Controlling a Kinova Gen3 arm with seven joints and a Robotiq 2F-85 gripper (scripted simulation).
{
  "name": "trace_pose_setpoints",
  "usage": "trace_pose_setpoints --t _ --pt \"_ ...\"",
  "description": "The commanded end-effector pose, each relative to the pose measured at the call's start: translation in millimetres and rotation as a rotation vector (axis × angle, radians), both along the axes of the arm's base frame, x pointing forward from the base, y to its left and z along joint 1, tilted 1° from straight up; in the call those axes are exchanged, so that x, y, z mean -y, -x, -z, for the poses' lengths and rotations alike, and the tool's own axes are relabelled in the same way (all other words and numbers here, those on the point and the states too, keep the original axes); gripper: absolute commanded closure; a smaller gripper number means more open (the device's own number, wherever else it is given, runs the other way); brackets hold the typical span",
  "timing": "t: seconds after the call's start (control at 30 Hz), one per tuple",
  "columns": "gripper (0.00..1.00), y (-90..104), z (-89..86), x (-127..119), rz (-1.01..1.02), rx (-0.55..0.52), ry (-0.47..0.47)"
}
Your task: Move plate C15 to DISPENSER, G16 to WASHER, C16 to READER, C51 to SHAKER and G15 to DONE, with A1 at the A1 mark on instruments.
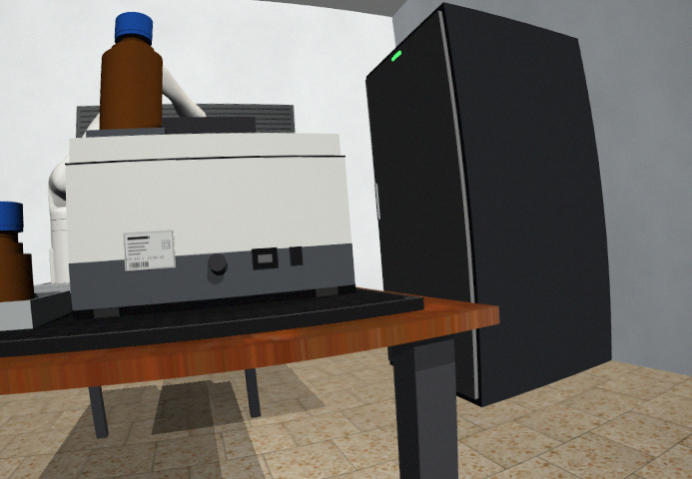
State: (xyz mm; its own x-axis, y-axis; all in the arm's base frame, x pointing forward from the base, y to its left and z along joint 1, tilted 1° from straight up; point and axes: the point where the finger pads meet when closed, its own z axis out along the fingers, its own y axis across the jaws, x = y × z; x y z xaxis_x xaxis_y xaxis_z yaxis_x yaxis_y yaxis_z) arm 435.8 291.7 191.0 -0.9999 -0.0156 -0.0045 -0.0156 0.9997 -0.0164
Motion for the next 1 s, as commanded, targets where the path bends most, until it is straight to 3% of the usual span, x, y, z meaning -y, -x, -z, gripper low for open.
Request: trace_pose_setpoints --t 0.0,0.27,0.73,0.8,0.97 --pt "0.0 13.2 -1.0 -0.2 0.0 0.003 -0.002" --pt "0.0 33.0 -0.8 0.1 0.0 0.003 -0.002" --pt "0.0 33.0 -0.8 0.2 0.0 0.003 -0.002" --pt "0.0 32.9 1.8 0.2 0.0 0.003 -0.068" --pt "0.0 32.9 8.5 0.6 0.0 0.003 -0.069"
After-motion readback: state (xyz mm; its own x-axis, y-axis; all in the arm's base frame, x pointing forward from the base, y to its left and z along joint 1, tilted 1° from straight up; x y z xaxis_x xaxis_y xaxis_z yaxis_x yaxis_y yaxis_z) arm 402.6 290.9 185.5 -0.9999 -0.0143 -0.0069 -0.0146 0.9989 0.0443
